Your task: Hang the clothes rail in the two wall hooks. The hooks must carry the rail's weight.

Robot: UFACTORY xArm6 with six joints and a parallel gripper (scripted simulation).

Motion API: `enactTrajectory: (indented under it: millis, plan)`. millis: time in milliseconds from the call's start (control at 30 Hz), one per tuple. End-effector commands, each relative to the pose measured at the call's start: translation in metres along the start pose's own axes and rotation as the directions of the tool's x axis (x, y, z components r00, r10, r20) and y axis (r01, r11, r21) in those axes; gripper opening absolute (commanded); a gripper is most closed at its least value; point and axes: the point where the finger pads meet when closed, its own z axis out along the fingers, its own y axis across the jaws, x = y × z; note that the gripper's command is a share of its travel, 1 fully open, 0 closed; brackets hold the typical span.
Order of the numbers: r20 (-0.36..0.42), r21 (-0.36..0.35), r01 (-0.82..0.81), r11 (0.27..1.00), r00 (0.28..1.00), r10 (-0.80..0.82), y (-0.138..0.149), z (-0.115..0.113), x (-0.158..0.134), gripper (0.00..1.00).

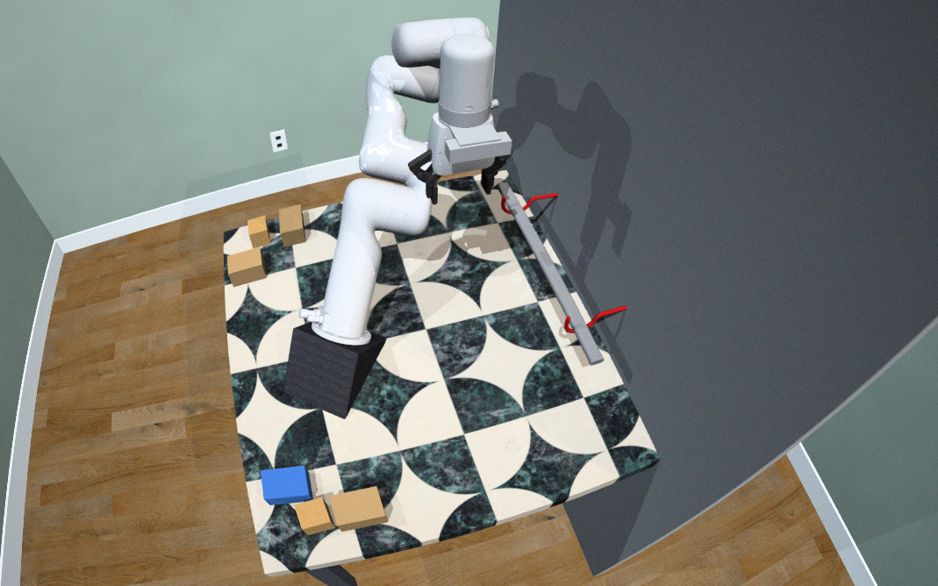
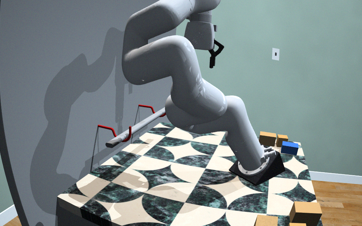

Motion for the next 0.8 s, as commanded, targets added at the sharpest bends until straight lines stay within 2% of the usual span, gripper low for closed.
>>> enactTrajectory:
  millis: [0, 767]
  plan:
    - [-0.002, 0.000, 0.001, 1.000, 1.000, -0.001, 0.004, -0.003, 0.000, 1.00]
    - [-0.002, 0.000, 0.001, 1.000, 1.000, -0.001, 0.033, -0.021, 0.000, 1.00]
